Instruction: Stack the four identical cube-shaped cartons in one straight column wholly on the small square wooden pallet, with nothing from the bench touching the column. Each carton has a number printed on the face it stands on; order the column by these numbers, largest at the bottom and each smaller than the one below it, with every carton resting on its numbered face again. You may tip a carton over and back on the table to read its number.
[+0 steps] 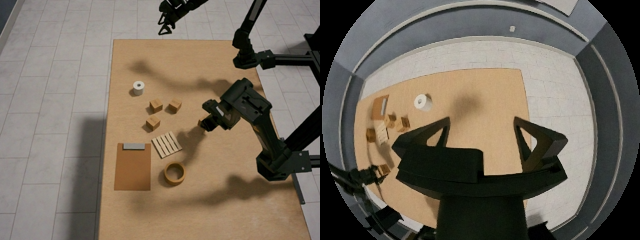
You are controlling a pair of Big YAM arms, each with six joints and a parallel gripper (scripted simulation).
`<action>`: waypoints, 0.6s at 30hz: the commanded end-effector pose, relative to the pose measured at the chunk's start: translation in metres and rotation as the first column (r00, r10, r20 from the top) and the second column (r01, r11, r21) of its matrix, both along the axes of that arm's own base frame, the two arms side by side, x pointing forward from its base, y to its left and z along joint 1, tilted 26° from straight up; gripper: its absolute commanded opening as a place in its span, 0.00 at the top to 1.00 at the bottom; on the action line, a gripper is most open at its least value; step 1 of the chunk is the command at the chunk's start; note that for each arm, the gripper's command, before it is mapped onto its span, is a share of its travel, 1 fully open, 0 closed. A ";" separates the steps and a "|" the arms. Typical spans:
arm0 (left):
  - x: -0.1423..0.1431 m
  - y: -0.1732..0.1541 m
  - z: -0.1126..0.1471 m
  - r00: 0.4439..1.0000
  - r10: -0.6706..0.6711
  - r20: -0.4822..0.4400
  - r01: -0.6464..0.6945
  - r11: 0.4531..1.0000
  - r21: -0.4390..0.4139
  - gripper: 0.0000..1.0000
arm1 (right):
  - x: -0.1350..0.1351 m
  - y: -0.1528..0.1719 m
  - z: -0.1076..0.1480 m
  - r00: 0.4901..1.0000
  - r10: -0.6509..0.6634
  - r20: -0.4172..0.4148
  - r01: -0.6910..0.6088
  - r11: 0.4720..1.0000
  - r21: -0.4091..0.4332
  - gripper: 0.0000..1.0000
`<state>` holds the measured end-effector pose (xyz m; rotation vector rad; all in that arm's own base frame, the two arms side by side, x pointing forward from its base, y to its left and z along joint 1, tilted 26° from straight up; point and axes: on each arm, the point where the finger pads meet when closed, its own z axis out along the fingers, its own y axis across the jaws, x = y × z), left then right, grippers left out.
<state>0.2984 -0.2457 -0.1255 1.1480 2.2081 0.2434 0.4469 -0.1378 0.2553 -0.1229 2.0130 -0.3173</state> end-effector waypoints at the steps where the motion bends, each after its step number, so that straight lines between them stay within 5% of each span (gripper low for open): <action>1: 0.007 0.002 -0.006 1.000 -0.001 0.006 0.001 1.000 0.002 0.50 | 0.006 0.000 0.013 1.000 0.007 0.018 -0.007 1.000 -0.016 0.00; 18: 0.009 0.015 -0.029 1.000 -0.001 0.006 0.001 1.000 0.003 0.50 | 0.006 0.000 0.013 1.000 0.007 0.018 -0.007 1.000 -0.016 0.00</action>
